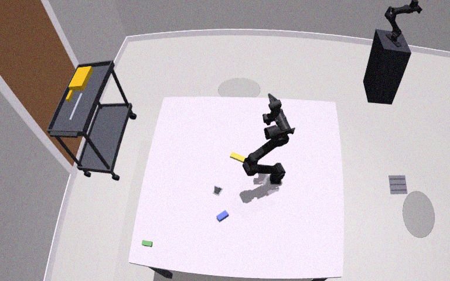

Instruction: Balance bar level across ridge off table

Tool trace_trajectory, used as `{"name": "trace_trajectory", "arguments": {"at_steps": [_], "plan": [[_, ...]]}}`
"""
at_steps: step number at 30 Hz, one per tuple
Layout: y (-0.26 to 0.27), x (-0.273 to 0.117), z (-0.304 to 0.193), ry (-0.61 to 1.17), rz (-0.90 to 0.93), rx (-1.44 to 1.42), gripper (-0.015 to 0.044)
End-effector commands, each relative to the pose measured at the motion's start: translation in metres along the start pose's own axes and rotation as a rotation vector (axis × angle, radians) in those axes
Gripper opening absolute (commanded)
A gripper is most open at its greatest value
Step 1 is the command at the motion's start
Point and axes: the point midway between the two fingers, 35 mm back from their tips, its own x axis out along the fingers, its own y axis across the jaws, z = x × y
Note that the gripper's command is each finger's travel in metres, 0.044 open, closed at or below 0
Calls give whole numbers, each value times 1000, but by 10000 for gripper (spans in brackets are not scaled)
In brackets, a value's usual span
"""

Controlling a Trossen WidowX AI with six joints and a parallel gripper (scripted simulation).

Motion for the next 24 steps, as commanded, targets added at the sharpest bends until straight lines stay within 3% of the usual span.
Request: {"name": "trace_trajectory", "arguments": {"at_steps": [1,24], "plan": [[2,3,-14,-22,-41,127,315],[37,40,-54,-99,-102,719,315]]}}
